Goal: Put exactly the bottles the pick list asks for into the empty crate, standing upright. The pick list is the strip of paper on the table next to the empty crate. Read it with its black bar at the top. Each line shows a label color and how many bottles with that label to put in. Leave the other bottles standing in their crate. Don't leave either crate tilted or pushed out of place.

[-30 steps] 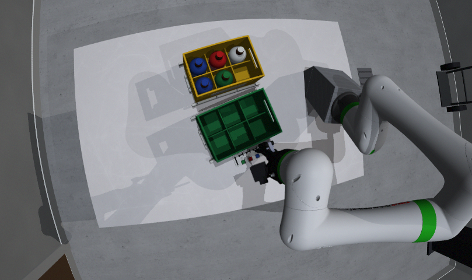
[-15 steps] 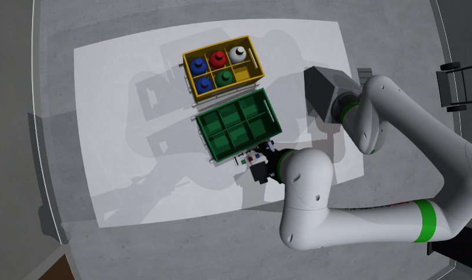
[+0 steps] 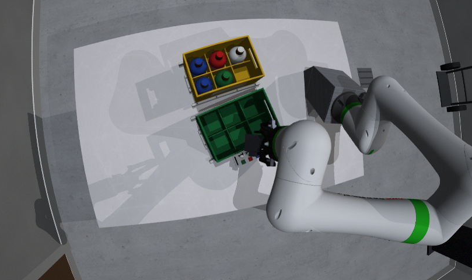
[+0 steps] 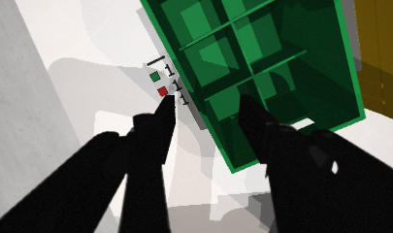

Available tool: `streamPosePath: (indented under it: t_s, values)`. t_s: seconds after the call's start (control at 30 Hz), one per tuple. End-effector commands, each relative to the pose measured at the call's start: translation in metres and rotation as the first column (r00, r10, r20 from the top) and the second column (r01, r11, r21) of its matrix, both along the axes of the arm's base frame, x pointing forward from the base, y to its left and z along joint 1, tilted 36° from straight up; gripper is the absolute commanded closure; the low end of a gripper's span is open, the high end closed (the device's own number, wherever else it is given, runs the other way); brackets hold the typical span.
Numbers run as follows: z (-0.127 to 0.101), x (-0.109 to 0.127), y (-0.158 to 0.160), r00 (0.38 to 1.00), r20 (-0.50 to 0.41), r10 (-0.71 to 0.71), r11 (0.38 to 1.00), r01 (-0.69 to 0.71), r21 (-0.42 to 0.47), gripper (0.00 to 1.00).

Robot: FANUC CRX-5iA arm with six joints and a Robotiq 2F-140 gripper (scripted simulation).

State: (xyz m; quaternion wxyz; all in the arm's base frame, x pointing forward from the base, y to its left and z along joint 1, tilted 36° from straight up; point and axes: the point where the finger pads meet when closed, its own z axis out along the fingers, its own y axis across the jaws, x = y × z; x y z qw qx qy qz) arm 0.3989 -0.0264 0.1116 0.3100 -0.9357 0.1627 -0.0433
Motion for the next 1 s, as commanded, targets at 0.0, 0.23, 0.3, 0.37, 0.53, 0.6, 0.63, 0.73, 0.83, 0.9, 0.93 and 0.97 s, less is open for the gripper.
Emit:
streamPosePath:
  t_s: [0.0, 0.23, 0.3, 0.37, 0.53, 0.6, 0.63, 0.73, 0.83, 0.9, 0.93, 0.97]
  values:
    - [-0.005, 0.001, -0.016, 0.994, -0.062, -0.086, 0.996, 0.087, 0.016, 0.56]
    - [-0.016, 0.002, -0.049, 0.944, -0.198, -0.263, 0.961, 0.275, 0.033, 0.56]
    - [-0.02, 0.002, -0.058, 0.921, -0.236, -0.31, 0.944, 0.327, 0.033, 0.56]
    - [-0.021, 0.002, -0.063, 0.908, -0.255, -0.333, 0.935, 0.353, 0.033, 0.56]
    - [-0.028, 0.003, -0.082, 0.845, -0.331, -0.42, 0.891, 0.453, 0.024, 0.56]
    - [-0.031, 0.003, -0.091, 0.808, -0.367, -0.461, 0.865, 0.501, 0.017, 0.56]
    - [-0.032, 0.003, -0.096, 0.788, -0.385, -0.48, 0.851, 0.524, 0.013, 0.56]
    - [-0.037, 0.004, -0.11, 0.724, -0.437, -0.533, 0.806, 0.591, -0.004, 0.56]
    - [-0.042, 0.004, -0.125, 0.653, -0.486, -0.58, 0.757, 0.653, -0.025, 0.56]
    - [-0.045, 0.005, -0.134, 0.603, -0.517, -0.608, 0.721, 0.692, -0.041, 0.56]
    - [-0.045, 0.005, -0.134, 0.603, -0.517, -0.608, 0.721, 0.692, -0.041, 0.56]
    - [-0.045, 0.005, -0.134, 0.603, -0.517, -0.608, 0.721, 0.692, -0.041, 0.56]
